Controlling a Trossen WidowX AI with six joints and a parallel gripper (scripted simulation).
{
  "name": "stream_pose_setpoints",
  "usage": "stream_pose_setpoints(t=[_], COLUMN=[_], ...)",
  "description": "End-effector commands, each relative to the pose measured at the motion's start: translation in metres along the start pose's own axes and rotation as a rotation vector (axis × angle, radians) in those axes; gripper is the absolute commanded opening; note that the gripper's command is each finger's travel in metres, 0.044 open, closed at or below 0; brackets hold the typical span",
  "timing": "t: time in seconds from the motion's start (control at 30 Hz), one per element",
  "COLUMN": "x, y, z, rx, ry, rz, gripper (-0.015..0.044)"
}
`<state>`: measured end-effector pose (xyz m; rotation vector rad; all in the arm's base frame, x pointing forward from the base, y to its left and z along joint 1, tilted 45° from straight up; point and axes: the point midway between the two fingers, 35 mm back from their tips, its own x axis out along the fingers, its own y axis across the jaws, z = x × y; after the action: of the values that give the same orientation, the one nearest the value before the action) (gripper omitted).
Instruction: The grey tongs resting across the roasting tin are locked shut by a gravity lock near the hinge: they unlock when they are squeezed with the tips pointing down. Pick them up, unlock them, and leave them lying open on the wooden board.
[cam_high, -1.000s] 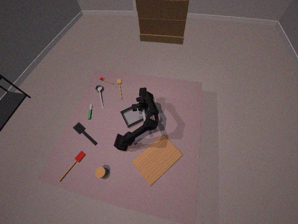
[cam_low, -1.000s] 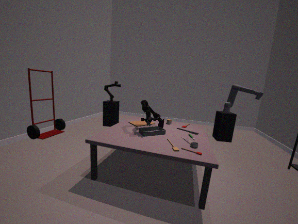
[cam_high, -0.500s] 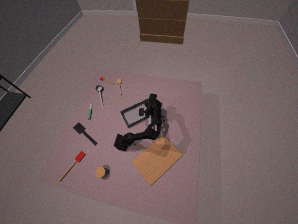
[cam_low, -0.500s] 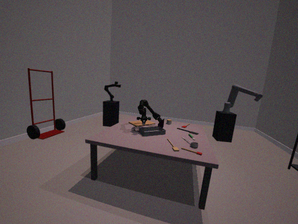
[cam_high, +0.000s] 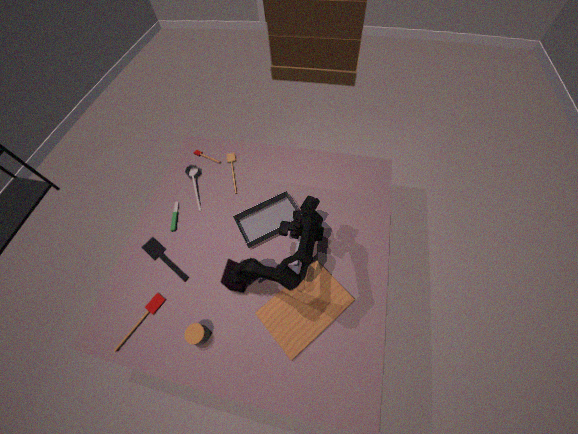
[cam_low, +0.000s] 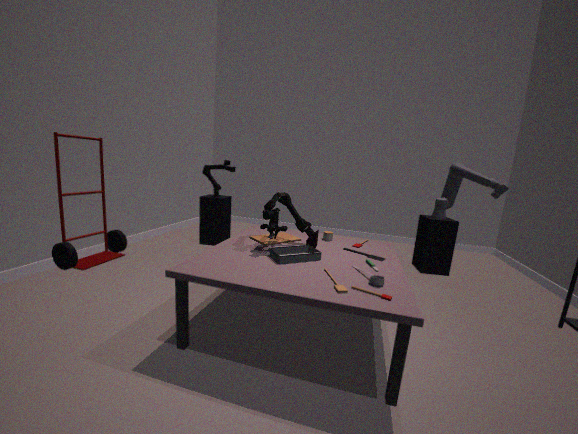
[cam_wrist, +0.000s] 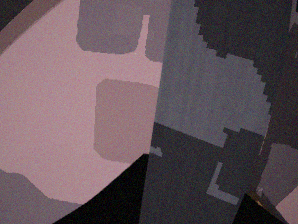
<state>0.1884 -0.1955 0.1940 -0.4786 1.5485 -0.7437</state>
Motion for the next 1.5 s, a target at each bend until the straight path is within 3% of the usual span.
stream_pose_setpoints(t=[0.0, 1.47], x=[-0.001, 0.035], y=[-0.009, -0.054], z=[-0.013, -0.118], rx=[0.033, 0.317], ry=[0.001, 0.039], rz=[-0.017, 0.188], gripper=[-0.015, -0.015])
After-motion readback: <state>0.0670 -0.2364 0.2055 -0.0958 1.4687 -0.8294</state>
